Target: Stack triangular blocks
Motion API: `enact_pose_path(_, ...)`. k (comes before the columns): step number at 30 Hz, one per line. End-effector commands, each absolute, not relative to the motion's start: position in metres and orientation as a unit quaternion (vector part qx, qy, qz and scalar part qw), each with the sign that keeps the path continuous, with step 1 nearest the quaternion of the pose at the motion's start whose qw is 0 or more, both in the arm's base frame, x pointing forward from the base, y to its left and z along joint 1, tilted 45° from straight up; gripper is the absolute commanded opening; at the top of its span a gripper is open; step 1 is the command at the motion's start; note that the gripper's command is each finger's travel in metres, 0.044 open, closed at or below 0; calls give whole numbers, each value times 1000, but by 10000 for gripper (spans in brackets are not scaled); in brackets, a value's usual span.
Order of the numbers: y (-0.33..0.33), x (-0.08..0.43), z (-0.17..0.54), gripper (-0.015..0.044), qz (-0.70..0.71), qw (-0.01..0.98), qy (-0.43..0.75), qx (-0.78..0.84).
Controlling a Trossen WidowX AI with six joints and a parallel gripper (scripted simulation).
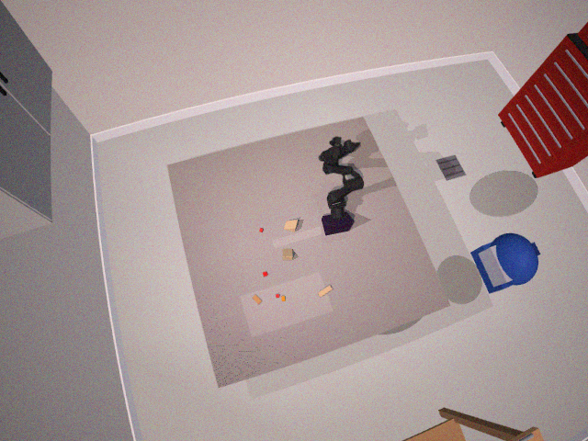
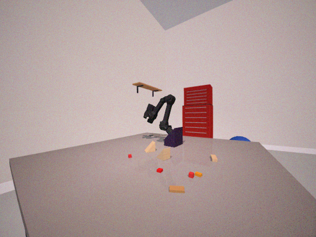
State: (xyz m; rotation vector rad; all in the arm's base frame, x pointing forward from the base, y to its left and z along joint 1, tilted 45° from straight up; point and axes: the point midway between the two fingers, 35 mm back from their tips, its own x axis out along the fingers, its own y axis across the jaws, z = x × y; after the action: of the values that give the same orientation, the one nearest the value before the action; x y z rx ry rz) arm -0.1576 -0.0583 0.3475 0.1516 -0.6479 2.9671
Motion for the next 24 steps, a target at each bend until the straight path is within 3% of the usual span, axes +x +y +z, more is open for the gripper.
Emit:
enact_pose_path(1,-60,-157,348,426,974,48,-214,52)
enact_pose_path(4,-87,-154,352,440,969,7,-233,79)
enact_pose_path(10,-167,-122,341,440,909,-117,-377,135)
enact_pose_path(15,-226,-68,326,440,827,-230,-466,213)
enact_pose_path(24,-276,42,270,440,621,-353,-606,350)
